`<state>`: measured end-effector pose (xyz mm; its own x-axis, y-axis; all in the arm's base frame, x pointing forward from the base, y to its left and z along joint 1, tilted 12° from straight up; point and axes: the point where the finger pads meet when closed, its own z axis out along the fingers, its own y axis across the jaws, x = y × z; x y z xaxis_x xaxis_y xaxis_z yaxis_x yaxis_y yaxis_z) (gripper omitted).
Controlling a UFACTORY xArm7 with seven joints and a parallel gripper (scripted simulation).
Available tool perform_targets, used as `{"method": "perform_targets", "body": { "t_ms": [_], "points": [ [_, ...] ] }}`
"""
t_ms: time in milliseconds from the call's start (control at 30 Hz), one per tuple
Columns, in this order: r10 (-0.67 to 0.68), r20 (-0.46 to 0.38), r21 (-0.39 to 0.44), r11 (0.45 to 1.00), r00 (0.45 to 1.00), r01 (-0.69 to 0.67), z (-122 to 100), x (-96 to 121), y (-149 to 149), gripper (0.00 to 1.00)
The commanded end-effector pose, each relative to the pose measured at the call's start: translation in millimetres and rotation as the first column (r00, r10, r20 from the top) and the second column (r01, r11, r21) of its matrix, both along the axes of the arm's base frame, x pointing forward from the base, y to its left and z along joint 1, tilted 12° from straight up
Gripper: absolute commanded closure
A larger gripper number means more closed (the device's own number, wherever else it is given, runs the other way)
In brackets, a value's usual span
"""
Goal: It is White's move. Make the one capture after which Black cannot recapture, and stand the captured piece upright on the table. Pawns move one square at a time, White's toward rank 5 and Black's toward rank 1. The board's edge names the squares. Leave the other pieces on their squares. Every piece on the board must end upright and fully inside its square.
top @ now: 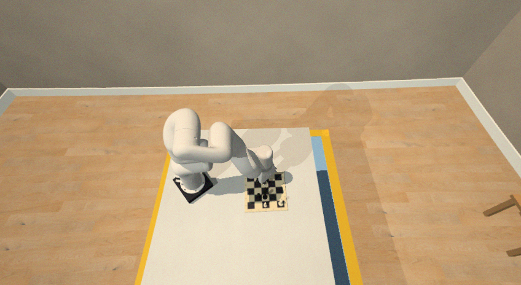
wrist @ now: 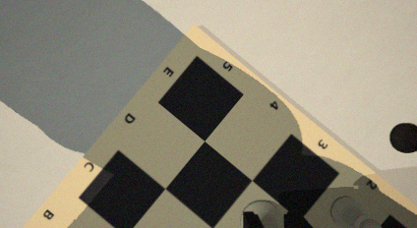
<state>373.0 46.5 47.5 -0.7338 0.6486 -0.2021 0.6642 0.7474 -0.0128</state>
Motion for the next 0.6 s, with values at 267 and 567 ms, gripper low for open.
{"method": "perform_targets", "body": {
  "t_ms": [267,567],
  "points": [
    [0.001,0.002,0.000,1.000,1.000,-0.001,1,1,0,1.00],
    [0.001,0.002,0.000,1.000,1.000,-0.001,19,-2,3,1.00]
  ]
}}
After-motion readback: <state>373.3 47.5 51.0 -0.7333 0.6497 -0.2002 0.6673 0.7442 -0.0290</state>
